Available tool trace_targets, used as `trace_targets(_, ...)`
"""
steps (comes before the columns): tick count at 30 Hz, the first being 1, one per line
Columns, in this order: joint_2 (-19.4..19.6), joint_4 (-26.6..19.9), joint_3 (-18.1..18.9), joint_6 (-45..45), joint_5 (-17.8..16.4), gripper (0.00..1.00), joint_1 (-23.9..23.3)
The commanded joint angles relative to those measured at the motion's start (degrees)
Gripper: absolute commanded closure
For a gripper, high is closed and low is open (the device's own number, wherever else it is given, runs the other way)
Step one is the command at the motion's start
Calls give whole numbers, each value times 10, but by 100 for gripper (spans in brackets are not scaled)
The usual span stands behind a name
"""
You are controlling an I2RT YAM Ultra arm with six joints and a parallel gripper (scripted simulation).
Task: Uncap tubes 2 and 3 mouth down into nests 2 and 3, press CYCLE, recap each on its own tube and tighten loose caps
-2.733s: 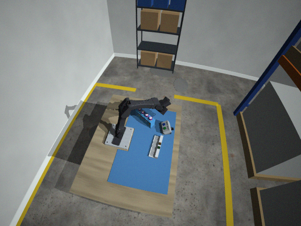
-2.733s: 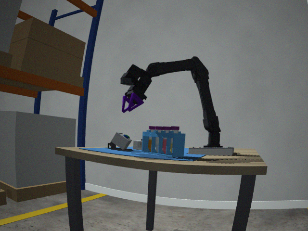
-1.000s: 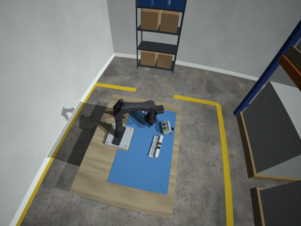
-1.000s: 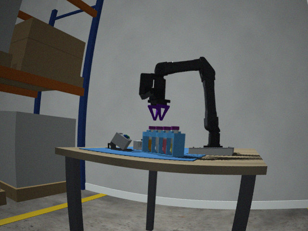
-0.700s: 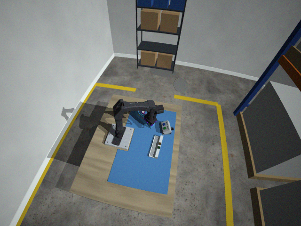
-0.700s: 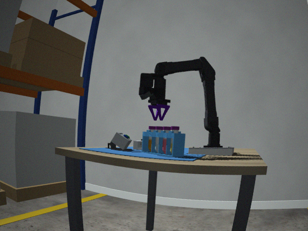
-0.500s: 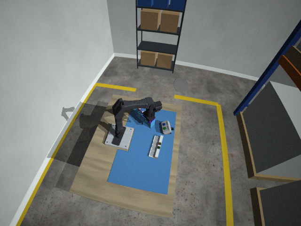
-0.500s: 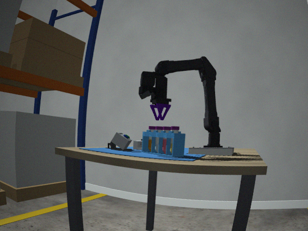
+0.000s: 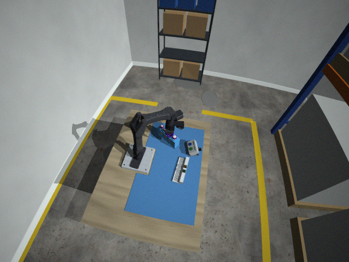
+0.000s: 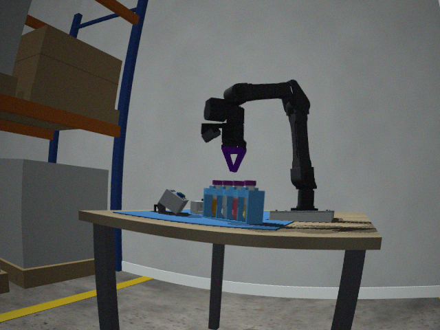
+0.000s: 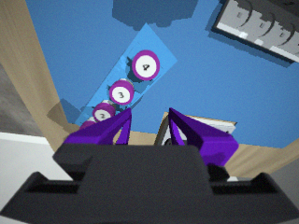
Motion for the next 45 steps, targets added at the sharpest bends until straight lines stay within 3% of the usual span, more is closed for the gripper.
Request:
trace_targets(1,-4,0,9,98,0,51,5)
trace_targets(4,11,-1,22,276,0,51,52)
trace_targets(16,51,-5,61,658,-2,51,138)
trace_targets(26,55,-6,66,664,-3,51,144)
trace_targets(40,61,74,-8,661,-2,51,141)
trace_targets(45,61,74,-8,661,-2,51,141)
